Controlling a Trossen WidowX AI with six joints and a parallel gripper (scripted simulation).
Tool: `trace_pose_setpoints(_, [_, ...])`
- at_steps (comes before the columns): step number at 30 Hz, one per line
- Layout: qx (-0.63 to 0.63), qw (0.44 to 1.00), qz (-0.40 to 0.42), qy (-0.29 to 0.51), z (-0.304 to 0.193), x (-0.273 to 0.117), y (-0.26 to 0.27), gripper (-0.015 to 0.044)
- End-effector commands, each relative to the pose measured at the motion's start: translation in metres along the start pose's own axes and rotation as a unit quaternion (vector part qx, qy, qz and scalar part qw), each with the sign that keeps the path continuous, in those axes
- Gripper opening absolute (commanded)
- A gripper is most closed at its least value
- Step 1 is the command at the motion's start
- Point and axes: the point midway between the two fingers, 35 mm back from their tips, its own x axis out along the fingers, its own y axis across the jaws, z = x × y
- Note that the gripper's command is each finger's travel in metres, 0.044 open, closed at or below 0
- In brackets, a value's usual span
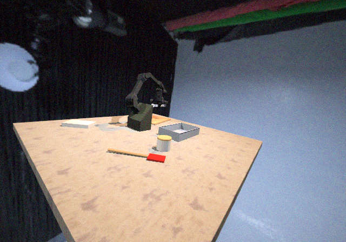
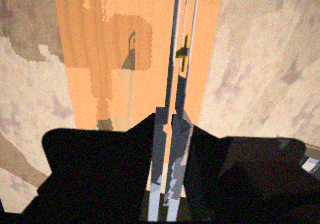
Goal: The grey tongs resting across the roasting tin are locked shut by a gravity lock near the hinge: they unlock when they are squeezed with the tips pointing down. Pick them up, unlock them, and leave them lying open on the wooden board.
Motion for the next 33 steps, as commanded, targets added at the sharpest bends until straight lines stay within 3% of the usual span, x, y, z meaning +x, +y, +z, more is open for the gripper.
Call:
trace_pose_setpoints(1, [0.002, 1.000, 0.003, -0.003, 0.001, 0.007, 0.001, -0.0150])
trace_pose_setpoints(33, [0.005, 1.000, 0.000, -0.011, -0.001, 0.059, 0.002, -0.0150])
